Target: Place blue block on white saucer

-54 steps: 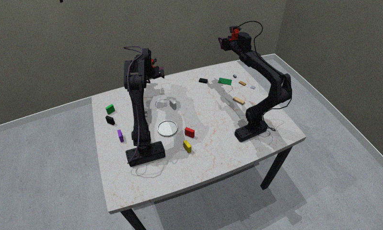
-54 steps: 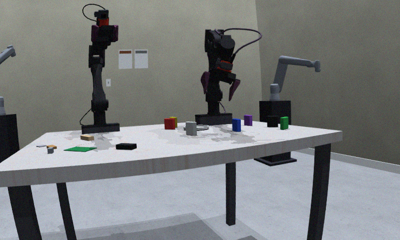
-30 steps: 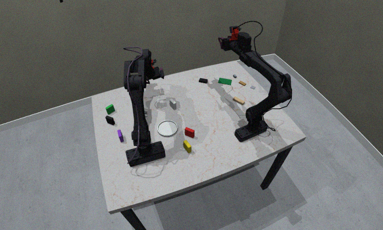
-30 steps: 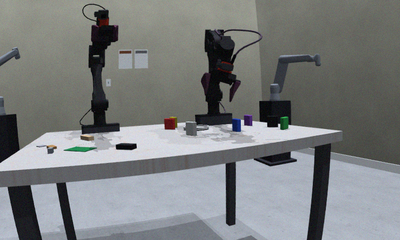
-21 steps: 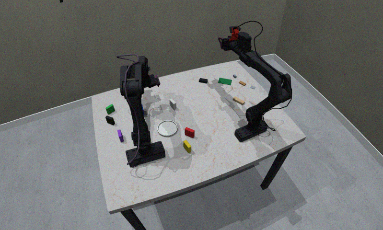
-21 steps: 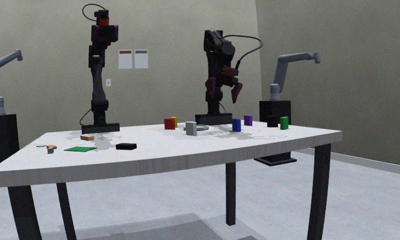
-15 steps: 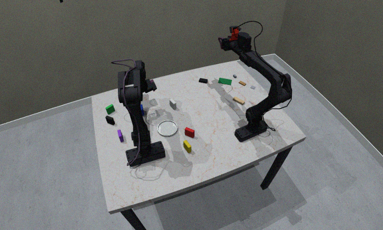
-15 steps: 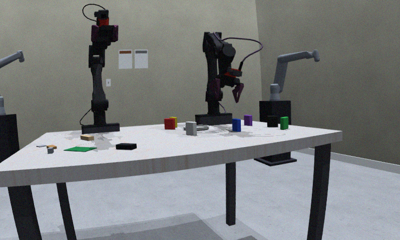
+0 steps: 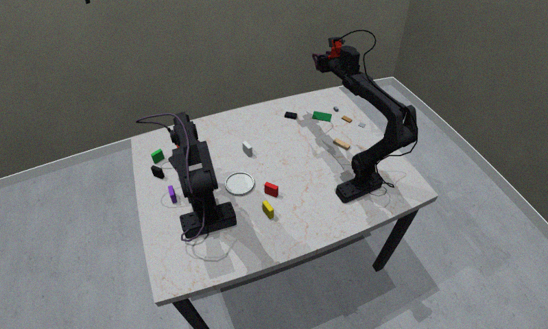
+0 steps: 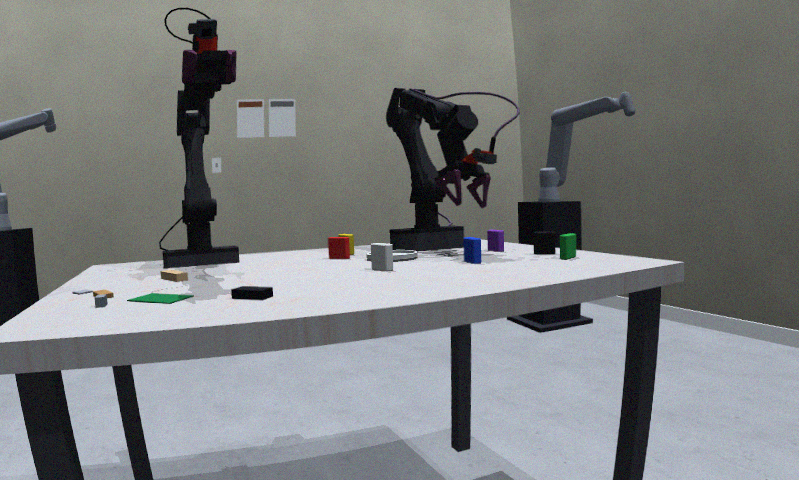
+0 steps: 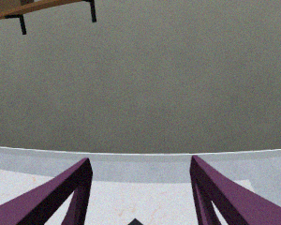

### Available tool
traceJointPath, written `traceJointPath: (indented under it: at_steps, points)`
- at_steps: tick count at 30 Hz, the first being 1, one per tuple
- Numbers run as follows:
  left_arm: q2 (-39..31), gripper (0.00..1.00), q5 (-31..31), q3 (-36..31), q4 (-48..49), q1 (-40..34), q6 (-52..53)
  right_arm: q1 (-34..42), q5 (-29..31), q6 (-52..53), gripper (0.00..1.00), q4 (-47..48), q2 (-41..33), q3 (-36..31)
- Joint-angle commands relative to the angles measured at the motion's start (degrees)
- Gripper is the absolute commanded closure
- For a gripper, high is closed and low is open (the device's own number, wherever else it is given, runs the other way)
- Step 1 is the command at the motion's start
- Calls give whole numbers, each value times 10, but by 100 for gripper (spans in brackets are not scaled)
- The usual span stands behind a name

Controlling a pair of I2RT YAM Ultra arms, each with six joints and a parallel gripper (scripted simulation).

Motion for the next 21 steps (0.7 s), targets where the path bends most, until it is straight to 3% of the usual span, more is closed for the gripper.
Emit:
traceJointPath:
  at_steps: [1,12,21]
  points:
    - [-66,0,-3,-23,-44,52,35,0,0,-1,32,3,-2,4]
    - [-190,0,33,-61,-96,264,151,0,0,-1,32,3,-2,4]
    - [-205,0,52,-65,-102,336,182,0,0,-1,32,3,-2,4]
